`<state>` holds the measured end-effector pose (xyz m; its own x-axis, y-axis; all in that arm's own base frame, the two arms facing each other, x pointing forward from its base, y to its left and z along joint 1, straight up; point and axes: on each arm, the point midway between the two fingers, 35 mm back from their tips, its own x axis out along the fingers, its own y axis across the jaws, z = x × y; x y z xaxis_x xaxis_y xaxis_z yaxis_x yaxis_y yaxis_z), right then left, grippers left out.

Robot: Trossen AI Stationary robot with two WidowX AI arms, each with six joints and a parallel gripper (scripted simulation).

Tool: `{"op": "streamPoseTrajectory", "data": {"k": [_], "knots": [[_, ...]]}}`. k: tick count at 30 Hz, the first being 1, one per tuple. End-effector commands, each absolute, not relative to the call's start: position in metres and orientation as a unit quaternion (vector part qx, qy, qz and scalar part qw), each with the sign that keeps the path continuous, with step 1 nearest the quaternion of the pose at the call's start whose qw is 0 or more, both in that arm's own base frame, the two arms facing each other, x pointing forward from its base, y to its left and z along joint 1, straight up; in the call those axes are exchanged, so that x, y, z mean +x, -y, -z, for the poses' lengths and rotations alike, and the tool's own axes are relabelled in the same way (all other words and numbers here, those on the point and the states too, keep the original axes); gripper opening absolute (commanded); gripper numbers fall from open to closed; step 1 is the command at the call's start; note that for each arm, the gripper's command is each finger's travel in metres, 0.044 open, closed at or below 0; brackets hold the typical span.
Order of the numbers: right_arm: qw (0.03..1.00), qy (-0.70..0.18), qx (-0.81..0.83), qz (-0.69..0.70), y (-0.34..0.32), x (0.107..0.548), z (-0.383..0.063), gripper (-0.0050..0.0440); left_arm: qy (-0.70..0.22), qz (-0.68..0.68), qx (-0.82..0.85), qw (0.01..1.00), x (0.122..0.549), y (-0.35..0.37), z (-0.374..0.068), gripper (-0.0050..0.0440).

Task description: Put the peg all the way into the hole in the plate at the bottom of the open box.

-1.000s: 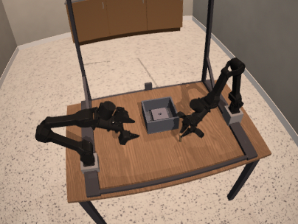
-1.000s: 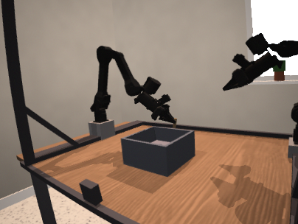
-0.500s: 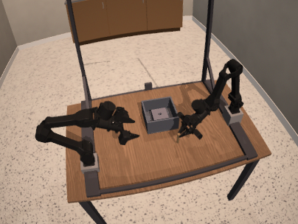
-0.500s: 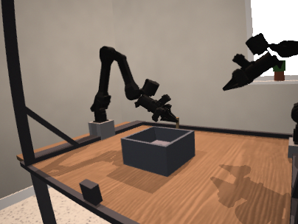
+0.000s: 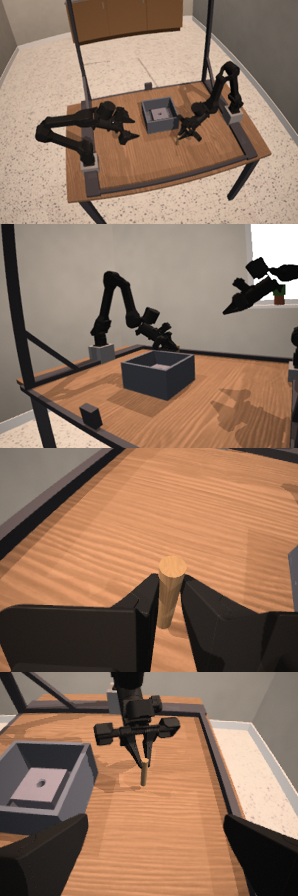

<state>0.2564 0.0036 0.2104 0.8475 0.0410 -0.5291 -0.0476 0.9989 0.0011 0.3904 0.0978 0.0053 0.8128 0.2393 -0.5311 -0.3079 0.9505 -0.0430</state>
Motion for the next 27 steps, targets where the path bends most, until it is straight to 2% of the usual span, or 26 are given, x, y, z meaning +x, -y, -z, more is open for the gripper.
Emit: {"op": "streamPoseTrajectory", "data": {"k": [1,27], "knots": [[0.963,-0.269,-0.007,-0.023,-0.003,0.257,-0.215,0.044,-0.267,-0.142,-0.062,0.951,0.391,-0.098,-0.004,0.0025],[0.963,-0.269,-0.007,-0.023,-0.003,0.257,-0.215,0.044,-0.258,-0.143,-0.062,0.953,0.394,-0.099,0.002,0.0025]]}}
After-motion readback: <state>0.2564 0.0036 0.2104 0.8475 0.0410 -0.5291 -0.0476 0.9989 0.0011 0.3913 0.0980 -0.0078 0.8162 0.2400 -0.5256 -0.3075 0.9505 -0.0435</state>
